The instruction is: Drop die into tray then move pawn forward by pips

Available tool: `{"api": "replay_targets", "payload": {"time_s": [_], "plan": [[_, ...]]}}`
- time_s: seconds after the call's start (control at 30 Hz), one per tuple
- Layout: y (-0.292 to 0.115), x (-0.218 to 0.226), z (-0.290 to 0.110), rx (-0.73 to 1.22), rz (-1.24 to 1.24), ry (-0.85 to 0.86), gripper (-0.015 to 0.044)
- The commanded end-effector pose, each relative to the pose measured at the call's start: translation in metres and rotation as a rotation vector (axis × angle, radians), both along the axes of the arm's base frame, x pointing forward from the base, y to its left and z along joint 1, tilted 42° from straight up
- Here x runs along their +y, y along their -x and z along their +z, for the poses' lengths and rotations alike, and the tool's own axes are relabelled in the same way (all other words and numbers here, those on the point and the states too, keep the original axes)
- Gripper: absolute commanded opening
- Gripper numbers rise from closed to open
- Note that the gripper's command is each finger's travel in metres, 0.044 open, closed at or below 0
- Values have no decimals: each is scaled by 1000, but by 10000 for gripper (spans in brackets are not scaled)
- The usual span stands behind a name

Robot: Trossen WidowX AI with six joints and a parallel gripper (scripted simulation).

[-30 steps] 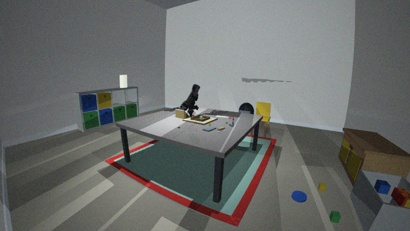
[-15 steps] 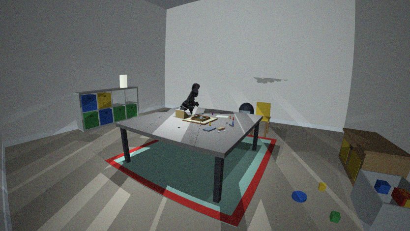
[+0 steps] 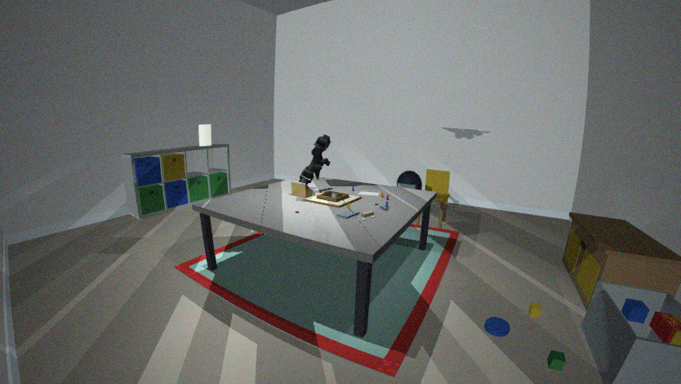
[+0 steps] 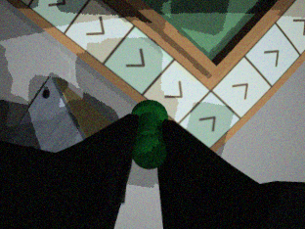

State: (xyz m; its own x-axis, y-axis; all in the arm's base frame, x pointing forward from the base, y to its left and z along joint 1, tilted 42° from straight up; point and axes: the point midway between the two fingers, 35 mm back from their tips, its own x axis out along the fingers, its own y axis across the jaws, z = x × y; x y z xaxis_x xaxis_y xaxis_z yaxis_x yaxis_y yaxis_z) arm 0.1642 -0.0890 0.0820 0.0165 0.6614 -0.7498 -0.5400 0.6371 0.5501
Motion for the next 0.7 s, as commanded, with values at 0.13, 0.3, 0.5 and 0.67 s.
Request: {"api": "replay_targets", "payload": {"time_s": [0.13,0.3,0.5,0.67], "plan": [[-9,-11,4,-2,7,2,0],[-33,-19,-6,-3,5,8,0],[-63,-26,-20,-5,4,12,0],[-89,-28,-33,-7,4,13,0]]}}
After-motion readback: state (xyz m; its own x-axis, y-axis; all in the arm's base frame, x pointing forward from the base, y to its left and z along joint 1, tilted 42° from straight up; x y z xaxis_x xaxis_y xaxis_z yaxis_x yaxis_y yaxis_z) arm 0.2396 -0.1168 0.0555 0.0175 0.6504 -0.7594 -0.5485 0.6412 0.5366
